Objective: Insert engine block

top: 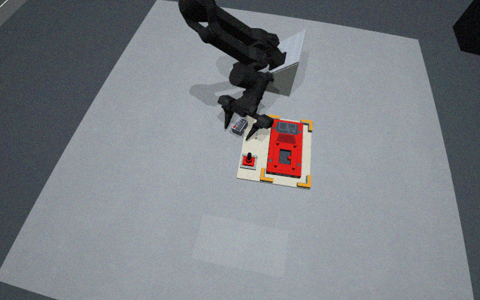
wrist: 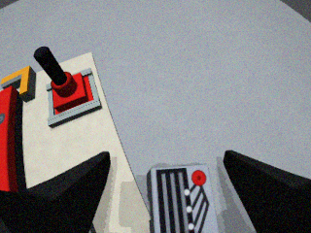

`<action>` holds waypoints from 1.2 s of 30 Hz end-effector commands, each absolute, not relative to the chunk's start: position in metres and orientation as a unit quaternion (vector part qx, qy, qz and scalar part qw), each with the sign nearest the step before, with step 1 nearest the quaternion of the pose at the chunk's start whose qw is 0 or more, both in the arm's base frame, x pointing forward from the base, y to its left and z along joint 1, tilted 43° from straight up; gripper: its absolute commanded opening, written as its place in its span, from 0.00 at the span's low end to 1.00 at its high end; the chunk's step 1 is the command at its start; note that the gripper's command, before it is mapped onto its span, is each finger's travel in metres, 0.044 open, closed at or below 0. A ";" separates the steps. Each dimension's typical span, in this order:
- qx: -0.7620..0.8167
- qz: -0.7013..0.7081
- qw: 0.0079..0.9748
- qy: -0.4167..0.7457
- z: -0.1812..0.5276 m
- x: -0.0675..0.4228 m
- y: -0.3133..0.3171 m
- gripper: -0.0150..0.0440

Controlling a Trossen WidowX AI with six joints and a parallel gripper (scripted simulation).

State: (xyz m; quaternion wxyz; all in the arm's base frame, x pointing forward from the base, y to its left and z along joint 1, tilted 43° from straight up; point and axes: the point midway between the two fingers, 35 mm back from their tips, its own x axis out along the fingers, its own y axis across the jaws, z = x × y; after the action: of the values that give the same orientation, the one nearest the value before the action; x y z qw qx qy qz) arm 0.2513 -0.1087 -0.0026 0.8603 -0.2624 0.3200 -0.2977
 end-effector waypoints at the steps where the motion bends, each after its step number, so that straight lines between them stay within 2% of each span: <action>1: -0.262 -0.298 0.860 0.320 -0.003 0.251 -0.109 1.00; 18: -0.262 -0.298 0.857 0.328 0.014 0.224 -0.078 1.00; 36: -0.256 -0.292 0.855 0.344 0.008 0.234 -0.077 1.00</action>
State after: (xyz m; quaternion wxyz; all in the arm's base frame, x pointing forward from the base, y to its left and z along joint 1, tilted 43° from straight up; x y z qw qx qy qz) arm 0.2273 -0.0793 0.0110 0.8550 -0.2623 0.3356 -0.2960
